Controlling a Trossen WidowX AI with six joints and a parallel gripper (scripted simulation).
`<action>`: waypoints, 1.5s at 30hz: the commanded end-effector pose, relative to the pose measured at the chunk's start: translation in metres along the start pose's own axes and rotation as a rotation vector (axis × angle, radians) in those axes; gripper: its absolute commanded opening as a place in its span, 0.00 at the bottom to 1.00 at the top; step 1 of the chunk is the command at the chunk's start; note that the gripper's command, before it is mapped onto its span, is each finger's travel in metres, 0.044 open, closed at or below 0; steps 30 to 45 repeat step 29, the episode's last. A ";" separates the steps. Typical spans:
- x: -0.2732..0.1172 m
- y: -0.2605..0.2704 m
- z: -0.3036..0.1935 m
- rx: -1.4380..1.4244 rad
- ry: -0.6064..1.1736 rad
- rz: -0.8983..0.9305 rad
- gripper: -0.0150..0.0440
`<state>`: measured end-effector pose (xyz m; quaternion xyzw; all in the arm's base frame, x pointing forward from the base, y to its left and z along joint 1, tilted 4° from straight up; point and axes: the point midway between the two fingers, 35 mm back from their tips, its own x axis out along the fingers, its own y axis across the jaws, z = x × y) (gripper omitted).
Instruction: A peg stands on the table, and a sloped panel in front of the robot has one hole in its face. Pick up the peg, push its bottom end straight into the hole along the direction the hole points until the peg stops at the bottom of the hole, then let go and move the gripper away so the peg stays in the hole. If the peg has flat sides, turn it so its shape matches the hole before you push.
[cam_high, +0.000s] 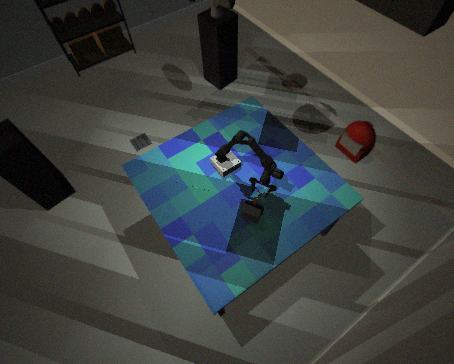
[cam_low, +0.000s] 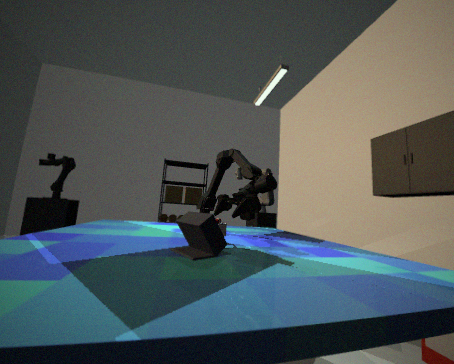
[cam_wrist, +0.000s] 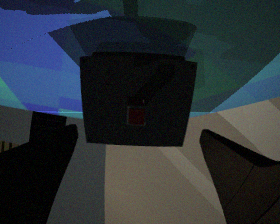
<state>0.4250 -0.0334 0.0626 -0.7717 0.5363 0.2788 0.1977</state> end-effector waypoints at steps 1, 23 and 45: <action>-0.009 -0.001 -0.002 0.009 0.003 -0.004 1.00; -0.049 0.000 0.003 0.003 0.003 -0.003 1.00; -0.050 0.000 0.003 0.003 0.003 -0.003 1.00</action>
